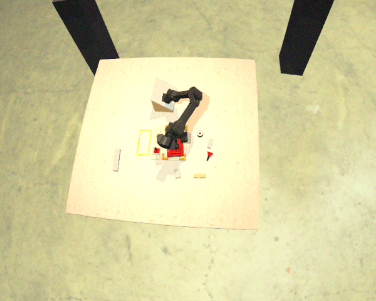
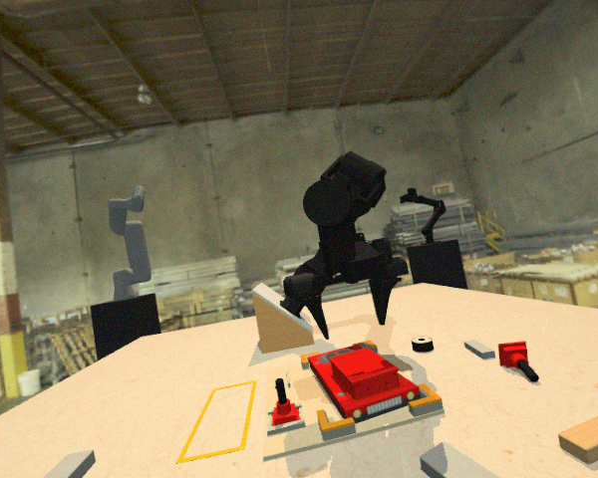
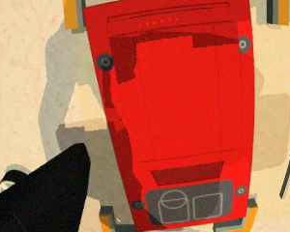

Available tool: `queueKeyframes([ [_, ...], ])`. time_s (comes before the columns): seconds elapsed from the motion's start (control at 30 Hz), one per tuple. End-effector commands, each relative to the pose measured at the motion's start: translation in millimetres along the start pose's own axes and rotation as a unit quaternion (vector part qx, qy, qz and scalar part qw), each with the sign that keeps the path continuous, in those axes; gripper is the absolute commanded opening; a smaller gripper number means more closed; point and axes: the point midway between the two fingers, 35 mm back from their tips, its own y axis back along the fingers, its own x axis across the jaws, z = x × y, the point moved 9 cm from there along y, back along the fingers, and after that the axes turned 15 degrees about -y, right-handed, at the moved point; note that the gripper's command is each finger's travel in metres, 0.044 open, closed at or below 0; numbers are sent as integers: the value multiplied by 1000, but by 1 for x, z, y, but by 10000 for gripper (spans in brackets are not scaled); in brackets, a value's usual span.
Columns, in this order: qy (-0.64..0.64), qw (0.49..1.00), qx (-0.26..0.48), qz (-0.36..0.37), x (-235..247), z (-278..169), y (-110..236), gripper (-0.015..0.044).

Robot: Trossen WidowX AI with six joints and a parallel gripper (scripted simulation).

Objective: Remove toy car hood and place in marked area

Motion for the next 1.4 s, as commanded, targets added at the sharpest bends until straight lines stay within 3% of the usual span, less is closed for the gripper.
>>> queueKeyframes([
  [0.0, -4, 1000, 3, 0, -2, 0, -6, 440],
  [1.37, -4, 1000, 2, 2, 0, 0, -44, 440],
])
